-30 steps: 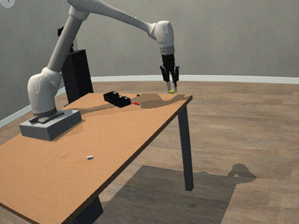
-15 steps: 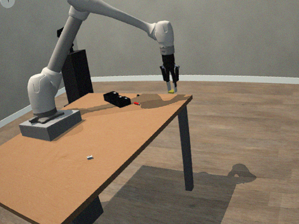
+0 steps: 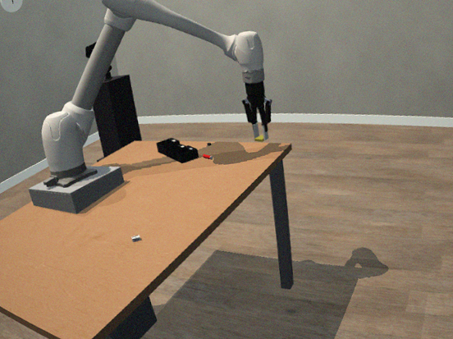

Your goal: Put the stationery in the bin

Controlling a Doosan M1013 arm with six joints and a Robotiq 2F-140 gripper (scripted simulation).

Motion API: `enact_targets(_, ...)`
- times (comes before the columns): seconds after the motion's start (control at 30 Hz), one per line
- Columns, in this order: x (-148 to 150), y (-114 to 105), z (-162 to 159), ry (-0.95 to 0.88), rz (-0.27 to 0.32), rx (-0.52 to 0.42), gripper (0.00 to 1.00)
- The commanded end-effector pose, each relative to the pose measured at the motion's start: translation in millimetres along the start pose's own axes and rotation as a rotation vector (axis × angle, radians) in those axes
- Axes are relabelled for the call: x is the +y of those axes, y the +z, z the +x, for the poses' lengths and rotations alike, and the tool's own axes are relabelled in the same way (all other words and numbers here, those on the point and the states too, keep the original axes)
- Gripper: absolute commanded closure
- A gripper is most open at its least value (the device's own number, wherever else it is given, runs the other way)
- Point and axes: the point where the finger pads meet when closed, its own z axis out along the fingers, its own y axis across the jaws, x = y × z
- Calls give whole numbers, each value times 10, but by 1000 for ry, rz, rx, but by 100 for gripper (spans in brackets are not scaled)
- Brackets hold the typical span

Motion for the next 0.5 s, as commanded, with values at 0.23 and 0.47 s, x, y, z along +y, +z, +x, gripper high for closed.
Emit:
enact_targets(0.23,-1,-141,0,2,-7,4,71)
enact_targets(0.47,-1,-141,0,2,-7,4,71)
